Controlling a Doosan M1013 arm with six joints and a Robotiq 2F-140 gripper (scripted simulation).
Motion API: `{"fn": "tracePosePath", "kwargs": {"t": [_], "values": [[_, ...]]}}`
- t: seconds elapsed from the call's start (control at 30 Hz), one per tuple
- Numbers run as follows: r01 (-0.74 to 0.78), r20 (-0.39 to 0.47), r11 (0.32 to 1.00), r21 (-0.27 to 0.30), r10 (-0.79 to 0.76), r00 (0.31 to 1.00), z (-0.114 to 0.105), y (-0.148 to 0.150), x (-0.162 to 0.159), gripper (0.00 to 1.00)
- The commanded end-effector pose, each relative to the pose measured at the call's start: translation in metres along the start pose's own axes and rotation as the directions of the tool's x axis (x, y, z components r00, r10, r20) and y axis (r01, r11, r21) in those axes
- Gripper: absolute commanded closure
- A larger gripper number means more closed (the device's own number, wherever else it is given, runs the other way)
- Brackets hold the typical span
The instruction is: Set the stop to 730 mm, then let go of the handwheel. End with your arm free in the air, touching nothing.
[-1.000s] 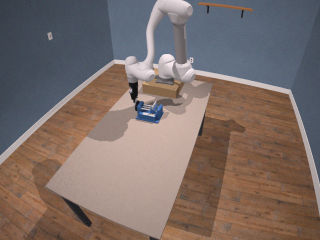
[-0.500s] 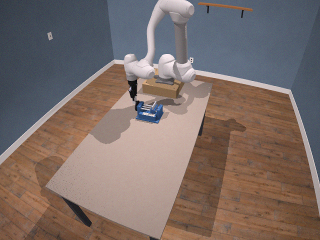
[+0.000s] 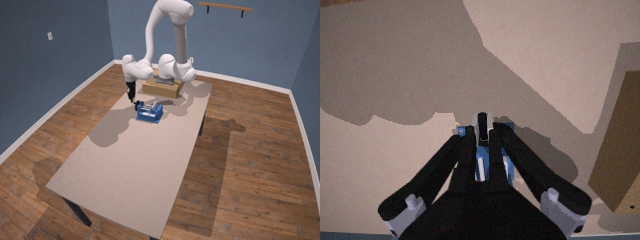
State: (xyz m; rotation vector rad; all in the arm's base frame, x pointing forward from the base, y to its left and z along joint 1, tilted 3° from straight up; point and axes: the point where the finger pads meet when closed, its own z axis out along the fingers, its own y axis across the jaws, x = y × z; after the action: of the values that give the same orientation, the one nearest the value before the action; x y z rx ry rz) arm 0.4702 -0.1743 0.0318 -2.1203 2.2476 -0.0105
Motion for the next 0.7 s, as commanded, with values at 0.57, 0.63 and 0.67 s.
{"fn": "tracePosePath", "kwargs": {"t": [0.57, 0.63, 0.67], "values": [[0.0, 0.0, 1.0, 0.0, 0.0, 1.0, 0.028, -0.021, 0.0, 0.96], [0.0, 0.0, 1.0, 0.0, 0.0, 1.0, 0.032, -0.021, 0.0, 0.96], [0.0, 0.0, 1.0, 0.0, 0.0, 1.0, 0.035, -0.021, 0.0, 0.96]]}}
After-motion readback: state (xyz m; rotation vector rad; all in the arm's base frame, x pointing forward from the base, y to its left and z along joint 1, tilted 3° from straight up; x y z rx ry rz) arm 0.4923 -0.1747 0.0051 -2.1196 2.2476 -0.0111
